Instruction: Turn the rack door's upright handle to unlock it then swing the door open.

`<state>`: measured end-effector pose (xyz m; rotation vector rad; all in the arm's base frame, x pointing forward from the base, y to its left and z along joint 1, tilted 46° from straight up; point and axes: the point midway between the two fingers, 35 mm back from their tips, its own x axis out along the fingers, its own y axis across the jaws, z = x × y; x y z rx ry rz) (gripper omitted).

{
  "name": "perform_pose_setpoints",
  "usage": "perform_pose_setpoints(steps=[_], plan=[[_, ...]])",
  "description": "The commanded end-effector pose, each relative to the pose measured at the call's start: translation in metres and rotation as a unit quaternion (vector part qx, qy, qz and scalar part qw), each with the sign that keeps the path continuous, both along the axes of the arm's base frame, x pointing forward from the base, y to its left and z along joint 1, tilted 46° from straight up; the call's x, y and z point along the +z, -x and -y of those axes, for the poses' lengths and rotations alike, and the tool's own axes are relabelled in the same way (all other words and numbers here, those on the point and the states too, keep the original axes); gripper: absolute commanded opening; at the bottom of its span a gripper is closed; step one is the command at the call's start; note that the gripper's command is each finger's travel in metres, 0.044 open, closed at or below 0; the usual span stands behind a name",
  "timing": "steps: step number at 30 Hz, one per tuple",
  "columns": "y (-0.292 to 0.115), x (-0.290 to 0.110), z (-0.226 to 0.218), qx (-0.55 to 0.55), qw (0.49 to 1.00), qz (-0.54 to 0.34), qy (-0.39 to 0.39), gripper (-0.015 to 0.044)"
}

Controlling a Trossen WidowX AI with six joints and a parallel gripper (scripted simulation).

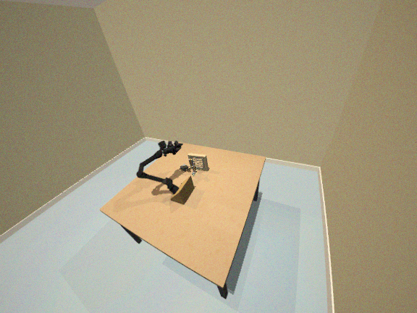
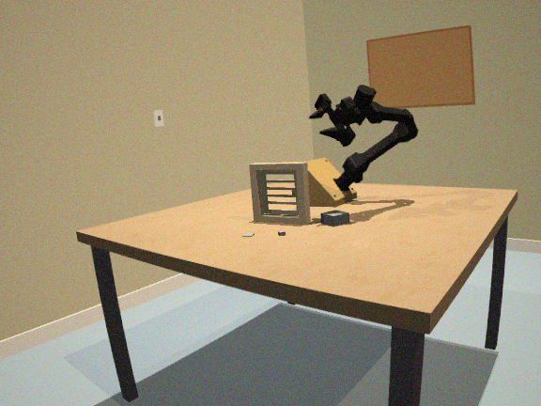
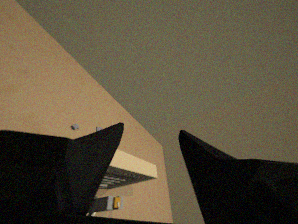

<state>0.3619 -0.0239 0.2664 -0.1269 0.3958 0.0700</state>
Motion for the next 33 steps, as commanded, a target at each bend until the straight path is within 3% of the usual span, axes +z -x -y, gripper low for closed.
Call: perform_pose_setpoints(steps=[1,17,33], plan=[[-0.006,-0.019,0.004,0.02,0.998,-0.059,0.003,0.03],[-0.01,-0.079,0.014,0.101,0.964,-0.246,-0.03,0.03],[0.003,-0.118,0.017,0.184,0.896,-0.385,-0.127,0.03]])
